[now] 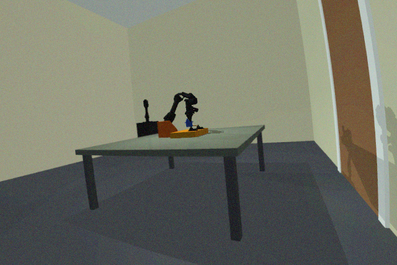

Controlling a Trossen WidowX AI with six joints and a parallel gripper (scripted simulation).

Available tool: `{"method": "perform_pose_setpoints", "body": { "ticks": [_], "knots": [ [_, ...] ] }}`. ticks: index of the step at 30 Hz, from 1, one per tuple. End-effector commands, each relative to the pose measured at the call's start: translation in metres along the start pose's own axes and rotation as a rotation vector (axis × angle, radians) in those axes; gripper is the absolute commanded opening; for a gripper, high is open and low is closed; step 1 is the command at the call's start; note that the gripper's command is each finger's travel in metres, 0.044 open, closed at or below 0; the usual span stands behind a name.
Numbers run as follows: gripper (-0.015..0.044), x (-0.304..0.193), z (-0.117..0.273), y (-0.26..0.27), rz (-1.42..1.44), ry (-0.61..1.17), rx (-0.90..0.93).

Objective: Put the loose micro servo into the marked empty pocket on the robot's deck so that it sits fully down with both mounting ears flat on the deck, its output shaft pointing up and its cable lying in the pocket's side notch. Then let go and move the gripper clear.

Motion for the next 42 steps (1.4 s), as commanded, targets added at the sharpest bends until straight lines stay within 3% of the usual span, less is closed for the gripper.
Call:
{"method": "perform_pose_setpoints", "body": {
  "ticks": [1,19,38,42],
  "knots": [
    [0.0000,-0.010,0.001,-0.016,-0.004,0.001,-0.006],
    [0.0000,-0.045,0.001,-0.070,-0.020,0.002,-0.007],
    [0.0000,-0.045,0.001,-0.071,-0.624,0.000,-0.008],
    [0.0000,-0.045,0.001,-0.071,-0.647,0.000,-0.008]
  ]
}}
Point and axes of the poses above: the point midway between the two fingers, 35 mm back from their tips, its own z axis back along the fingers, its own y axis across the jaws, x = y × z, the point moved 5 cm from there along z, back along the fingers, and after that the axes turned 5 degrees about -z, right-handed, at the moved point
